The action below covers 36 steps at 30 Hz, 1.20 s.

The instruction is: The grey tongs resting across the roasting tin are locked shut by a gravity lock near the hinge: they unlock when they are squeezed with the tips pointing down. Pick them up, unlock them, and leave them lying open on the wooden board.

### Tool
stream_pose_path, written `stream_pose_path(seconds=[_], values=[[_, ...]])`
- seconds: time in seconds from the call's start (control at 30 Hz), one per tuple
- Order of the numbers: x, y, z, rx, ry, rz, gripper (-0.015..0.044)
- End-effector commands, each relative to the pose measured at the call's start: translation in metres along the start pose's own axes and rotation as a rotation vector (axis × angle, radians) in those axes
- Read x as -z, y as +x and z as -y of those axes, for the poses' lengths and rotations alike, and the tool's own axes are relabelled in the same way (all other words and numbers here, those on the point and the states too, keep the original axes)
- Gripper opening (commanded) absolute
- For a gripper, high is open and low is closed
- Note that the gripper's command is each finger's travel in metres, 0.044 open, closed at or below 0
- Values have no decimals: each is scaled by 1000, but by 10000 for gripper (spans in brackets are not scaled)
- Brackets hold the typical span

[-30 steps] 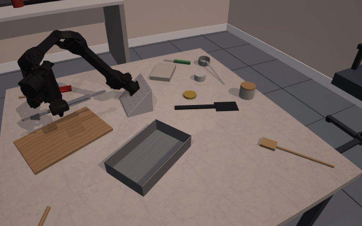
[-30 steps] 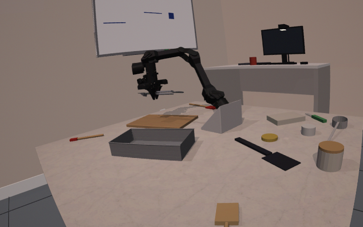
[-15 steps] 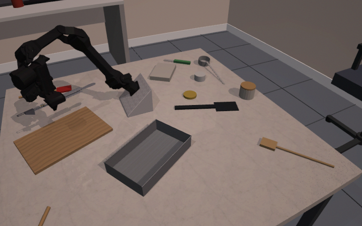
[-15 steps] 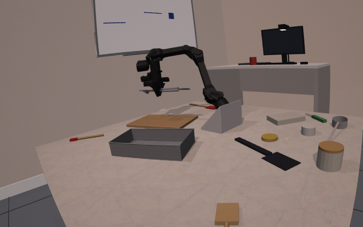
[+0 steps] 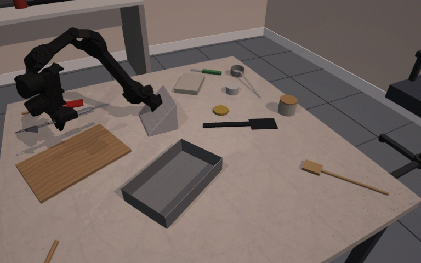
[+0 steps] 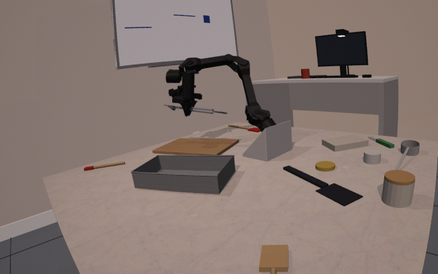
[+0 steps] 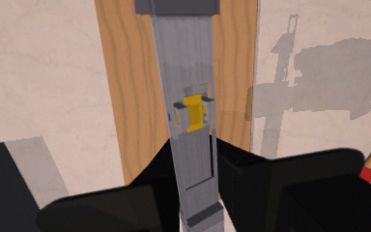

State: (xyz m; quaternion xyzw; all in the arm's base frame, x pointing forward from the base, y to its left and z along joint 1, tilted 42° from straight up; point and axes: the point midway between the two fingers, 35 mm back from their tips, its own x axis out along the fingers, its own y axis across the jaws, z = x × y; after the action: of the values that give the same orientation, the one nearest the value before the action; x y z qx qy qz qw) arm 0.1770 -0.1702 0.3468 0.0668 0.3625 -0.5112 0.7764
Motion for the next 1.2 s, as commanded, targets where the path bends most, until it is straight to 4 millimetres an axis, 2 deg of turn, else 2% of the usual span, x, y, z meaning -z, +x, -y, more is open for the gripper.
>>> stream_pose_path(seconds=[0.0, 0.6, 1.17], values=[[-6, -7, -3, -12, -32, 107, -150], [-17, -32, -15, -8, -101, 484, -150], [-1, -53, -8, 31, -52, 718, -150]])
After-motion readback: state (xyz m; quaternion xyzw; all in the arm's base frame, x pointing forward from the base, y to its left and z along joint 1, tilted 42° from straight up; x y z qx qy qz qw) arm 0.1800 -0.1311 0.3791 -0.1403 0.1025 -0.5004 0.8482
